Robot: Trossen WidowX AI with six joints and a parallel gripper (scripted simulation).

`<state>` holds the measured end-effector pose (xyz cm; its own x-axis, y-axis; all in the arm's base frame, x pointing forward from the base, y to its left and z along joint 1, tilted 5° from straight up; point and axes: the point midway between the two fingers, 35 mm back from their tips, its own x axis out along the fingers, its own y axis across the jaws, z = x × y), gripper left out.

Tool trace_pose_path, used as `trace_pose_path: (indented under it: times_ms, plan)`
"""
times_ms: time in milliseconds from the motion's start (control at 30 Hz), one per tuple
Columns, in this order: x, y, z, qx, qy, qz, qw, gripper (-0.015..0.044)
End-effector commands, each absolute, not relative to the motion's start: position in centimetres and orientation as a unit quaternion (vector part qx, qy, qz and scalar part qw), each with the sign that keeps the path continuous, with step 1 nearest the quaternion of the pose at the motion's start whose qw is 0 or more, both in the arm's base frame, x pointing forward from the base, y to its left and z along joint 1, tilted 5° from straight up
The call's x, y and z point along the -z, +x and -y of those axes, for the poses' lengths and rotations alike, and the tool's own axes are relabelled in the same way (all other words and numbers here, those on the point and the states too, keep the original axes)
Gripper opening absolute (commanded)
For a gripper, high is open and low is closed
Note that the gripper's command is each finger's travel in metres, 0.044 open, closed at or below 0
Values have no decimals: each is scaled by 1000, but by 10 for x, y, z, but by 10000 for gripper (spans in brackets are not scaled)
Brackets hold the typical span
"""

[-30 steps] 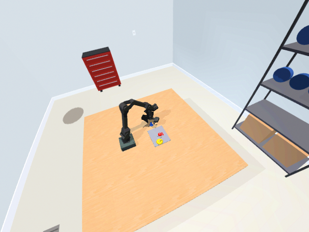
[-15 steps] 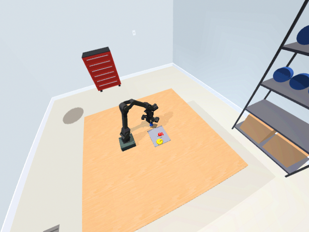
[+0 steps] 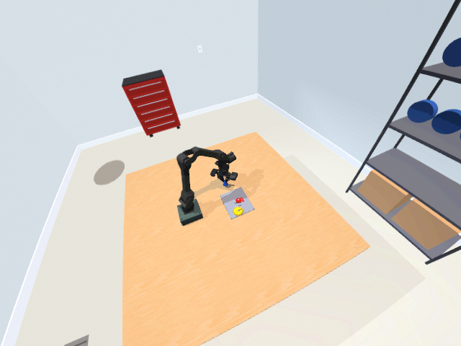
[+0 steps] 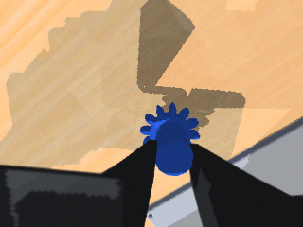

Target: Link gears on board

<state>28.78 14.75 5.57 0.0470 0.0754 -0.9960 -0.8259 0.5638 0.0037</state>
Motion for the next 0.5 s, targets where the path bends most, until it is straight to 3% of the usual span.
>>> trace_pose_path:
  times_ms: [0, 467]
  plan:
    - [-70, 290, -149, -347, -313, -593, 655, 0]
    - [-107, 289, -148, -347, -313, -593, 656, 0]
